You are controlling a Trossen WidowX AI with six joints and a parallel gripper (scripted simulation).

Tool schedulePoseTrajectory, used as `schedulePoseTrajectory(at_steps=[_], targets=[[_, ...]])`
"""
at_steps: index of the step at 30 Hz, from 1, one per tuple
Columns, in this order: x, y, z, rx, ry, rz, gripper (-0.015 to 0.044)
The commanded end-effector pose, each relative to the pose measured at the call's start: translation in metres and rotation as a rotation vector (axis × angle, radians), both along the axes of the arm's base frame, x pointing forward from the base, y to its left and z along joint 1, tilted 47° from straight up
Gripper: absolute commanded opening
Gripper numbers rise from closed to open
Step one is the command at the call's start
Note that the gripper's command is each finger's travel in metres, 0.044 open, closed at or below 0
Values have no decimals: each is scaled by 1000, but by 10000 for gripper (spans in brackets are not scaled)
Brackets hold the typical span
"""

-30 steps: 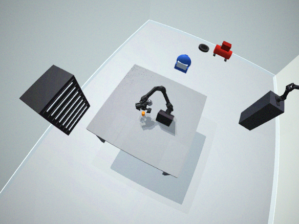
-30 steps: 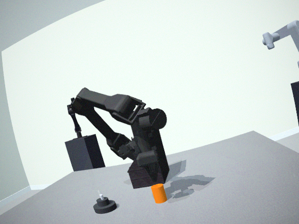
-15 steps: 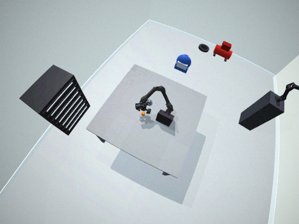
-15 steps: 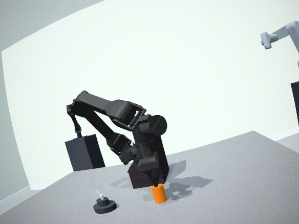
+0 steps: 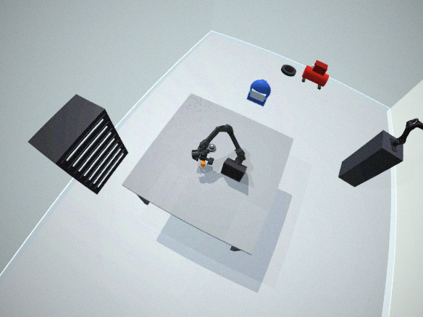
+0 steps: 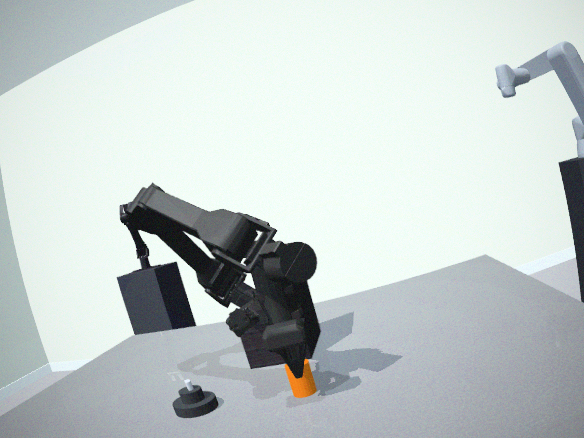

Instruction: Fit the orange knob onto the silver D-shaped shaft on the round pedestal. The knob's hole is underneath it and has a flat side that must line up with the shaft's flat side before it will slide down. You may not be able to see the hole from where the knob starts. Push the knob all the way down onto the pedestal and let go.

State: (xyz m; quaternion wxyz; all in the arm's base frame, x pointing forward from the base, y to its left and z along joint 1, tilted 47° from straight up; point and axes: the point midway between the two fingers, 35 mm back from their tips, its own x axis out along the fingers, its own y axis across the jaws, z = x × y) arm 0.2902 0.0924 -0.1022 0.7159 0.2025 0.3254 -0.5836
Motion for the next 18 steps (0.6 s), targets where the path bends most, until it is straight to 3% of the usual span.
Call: schedulePoseTrajectory(at_steps=[1, 18], targets=[[-3, -9, -7, -13, 15, 1, 440], [-1, -29, -25, -16, 14, 0, 440]])
